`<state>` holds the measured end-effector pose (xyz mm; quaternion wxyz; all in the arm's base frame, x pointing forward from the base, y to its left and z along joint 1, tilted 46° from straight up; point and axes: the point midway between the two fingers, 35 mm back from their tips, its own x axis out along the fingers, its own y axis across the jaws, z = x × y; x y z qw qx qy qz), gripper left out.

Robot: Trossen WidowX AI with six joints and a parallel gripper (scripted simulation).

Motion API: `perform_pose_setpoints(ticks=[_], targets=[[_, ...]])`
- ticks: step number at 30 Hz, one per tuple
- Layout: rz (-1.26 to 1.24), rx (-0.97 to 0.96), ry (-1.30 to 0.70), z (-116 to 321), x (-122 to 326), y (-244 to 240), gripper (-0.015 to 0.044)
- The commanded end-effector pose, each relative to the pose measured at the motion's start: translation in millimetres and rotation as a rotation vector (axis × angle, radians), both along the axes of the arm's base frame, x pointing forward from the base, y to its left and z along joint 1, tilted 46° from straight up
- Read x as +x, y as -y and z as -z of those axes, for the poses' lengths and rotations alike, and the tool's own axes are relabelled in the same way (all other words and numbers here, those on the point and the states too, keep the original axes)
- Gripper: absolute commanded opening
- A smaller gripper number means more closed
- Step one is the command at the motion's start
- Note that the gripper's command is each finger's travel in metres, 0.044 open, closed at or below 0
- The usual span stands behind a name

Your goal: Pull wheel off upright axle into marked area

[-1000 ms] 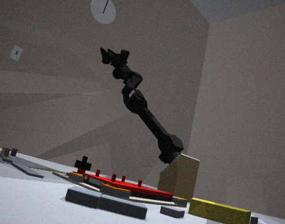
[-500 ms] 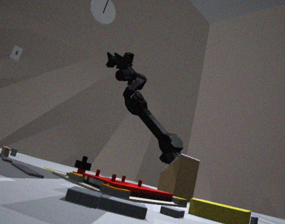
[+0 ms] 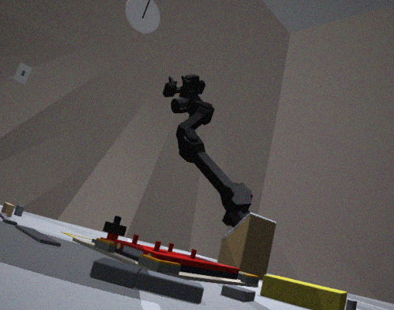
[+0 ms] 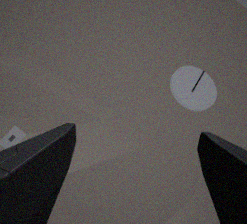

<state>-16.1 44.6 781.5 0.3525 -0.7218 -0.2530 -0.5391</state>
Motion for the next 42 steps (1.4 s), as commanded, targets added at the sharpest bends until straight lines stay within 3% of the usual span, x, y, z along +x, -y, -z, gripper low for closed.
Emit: perform_pose_setpoints(ticks=[1, 9, 23, 42], targets=[[0.081, -0.080, 0.075, 2, -25, -29, 0.0300], [0.210, -0.151, 0.148, 7, -41, -62, 0.0300], [0.423, -0.462, 0.296, 37, -57, -173, 0.0300], [0.653, -0.975, 0.367, 126, 6, -330, 0.0300]])
